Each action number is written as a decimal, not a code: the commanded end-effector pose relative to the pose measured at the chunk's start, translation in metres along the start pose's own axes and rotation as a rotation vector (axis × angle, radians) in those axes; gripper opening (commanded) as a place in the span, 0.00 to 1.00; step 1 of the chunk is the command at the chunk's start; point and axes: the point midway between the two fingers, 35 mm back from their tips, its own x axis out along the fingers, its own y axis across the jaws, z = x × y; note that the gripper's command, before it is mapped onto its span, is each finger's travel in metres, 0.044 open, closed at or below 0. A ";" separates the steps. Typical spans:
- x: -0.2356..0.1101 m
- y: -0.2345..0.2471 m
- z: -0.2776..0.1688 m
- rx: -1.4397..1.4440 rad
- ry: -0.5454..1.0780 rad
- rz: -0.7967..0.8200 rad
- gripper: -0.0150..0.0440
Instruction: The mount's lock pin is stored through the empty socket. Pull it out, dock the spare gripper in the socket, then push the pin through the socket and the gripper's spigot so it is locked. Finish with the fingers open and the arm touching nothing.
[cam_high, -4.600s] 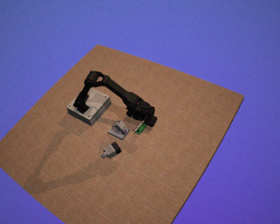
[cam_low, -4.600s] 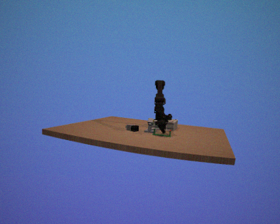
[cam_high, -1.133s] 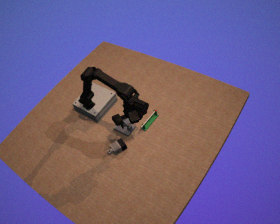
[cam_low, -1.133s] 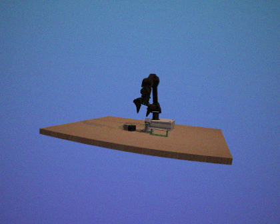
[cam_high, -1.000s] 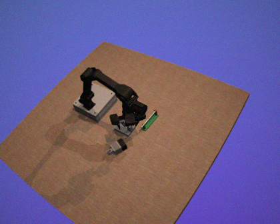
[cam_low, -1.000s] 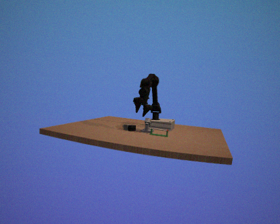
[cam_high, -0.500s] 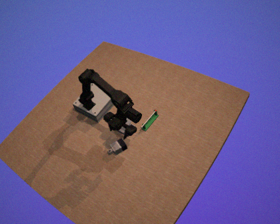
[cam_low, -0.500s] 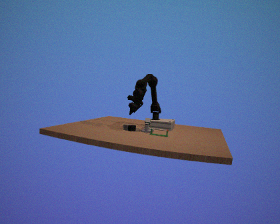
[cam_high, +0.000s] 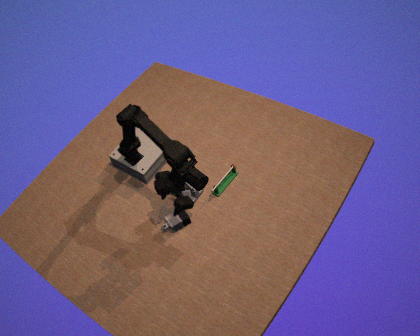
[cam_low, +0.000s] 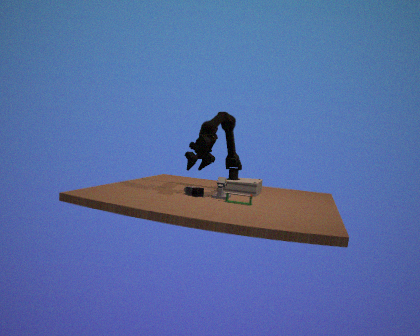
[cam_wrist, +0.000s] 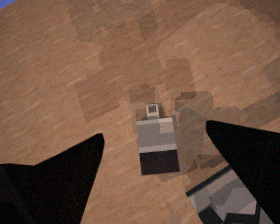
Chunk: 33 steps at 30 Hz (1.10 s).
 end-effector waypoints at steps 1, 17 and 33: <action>0.015 -0.001 -0.008 0.003 -0.007 -0.009 1.00; 0.067 -0.004 -0.038 0.003 -0.007 -0.010 1.00; 0.090 -0.005 -0.051 0.003 -0.007 -0.010 1.00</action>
